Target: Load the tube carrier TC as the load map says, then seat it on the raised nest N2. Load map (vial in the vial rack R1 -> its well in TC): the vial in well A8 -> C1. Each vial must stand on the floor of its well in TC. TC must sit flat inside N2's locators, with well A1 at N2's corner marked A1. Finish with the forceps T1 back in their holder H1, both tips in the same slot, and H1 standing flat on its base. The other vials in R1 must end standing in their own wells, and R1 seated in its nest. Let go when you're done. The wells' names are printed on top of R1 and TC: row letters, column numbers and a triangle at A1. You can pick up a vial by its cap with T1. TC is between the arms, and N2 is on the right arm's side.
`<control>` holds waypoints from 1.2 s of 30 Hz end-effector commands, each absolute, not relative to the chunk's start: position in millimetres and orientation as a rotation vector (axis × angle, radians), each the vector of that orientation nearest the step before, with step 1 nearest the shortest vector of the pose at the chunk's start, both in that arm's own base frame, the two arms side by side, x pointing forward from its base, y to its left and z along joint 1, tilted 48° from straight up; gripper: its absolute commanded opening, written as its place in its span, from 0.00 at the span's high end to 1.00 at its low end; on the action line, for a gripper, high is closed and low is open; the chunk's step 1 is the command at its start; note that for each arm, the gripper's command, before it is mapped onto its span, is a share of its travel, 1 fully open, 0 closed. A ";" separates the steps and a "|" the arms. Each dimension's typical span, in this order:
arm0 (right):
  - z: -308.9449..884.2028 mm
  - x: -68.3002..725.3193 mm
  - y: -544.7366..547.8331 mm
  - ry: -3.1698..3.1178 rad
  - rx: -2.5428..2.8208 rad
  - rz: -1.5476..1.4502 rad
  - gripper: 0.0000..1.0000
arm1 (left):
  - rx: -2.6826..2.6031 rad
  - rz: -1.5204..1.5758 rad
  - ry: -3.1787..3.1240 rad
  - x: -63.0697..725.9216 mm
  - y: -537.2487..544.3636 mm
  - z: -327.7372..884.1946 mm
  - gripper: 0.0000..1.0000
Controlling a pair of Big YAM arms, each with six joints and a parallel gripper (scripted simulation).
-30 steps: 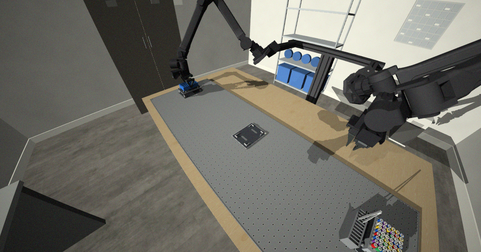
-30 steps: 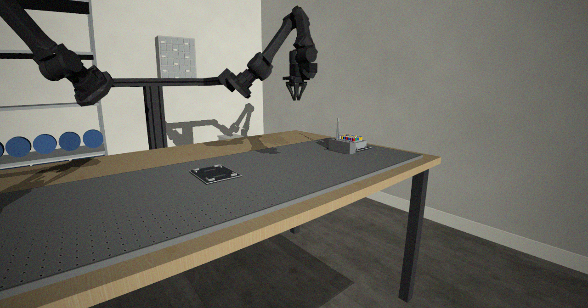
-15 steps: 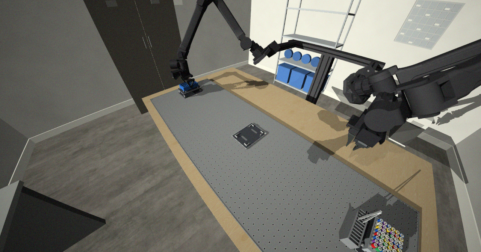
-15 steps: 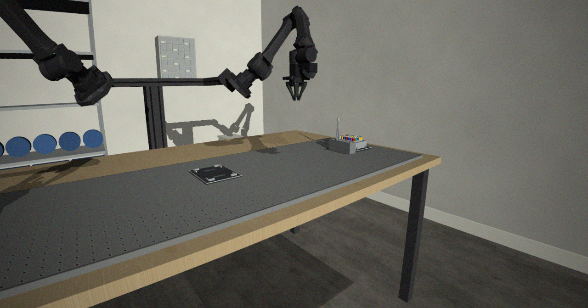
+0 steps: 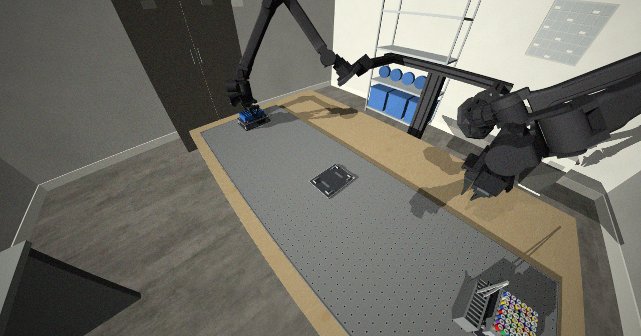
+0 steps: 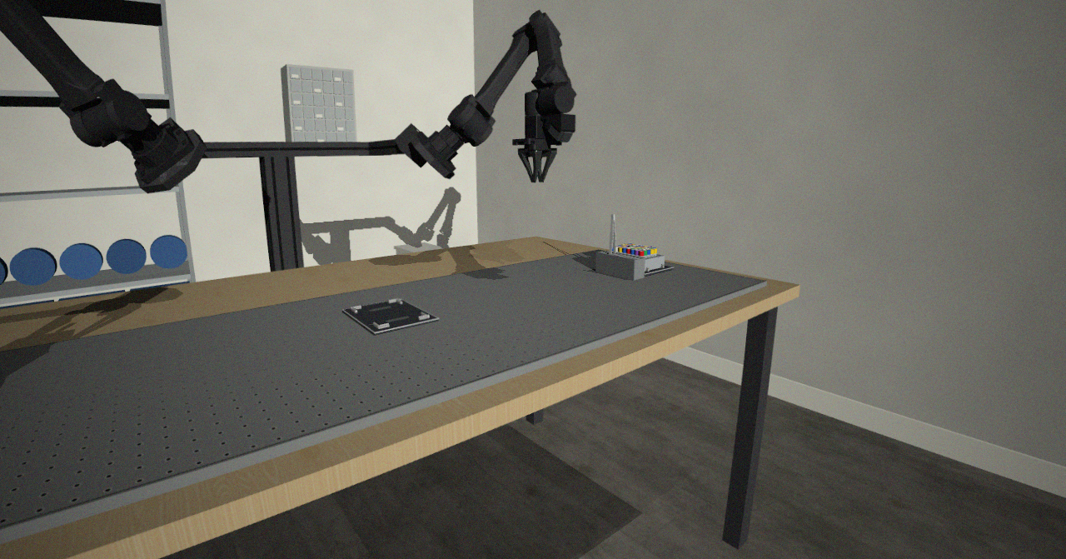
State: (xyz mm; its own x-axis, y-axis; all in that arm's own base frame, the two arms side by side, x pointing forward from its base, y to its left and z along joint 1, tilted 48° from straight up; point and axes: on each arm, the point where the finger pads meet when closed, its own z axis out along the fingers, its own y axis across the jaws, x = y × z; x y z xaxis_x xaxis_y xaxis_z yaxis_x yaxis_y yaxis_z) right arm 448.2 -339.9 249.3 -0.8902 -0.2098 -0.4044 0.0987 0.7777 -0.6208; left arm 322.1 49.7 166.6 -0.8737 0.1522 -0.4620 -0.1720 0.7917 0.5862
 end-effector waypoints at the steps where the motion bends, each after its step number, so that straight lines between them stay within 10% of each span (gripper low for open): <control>1: 270.4 456.8 -346.7 2.461 -0.085 -0.942 1.00 | -0.033 0.870 2.470 326.0 49.3 173.9 0.76; 36: 268.1 459.5 -349.2 2.458 -0.085 -0.943 1.00 | -0.033 0.870 2.470 326.0 49.3 173.9 0.76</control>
State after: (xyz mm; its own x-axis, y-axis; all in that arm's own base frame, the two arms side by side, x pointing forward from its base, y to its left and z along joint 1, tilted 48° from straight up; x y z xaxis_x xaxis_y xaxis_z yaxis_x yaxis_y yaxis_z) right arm 450.7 -343.2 245.6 -0.8903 -0.2098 -0.4042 0.0987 0.7776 -0.6209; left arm 322.1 49.7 166.6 -0.8737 0.1522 -0.4620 -0.1720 0.7917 0.5862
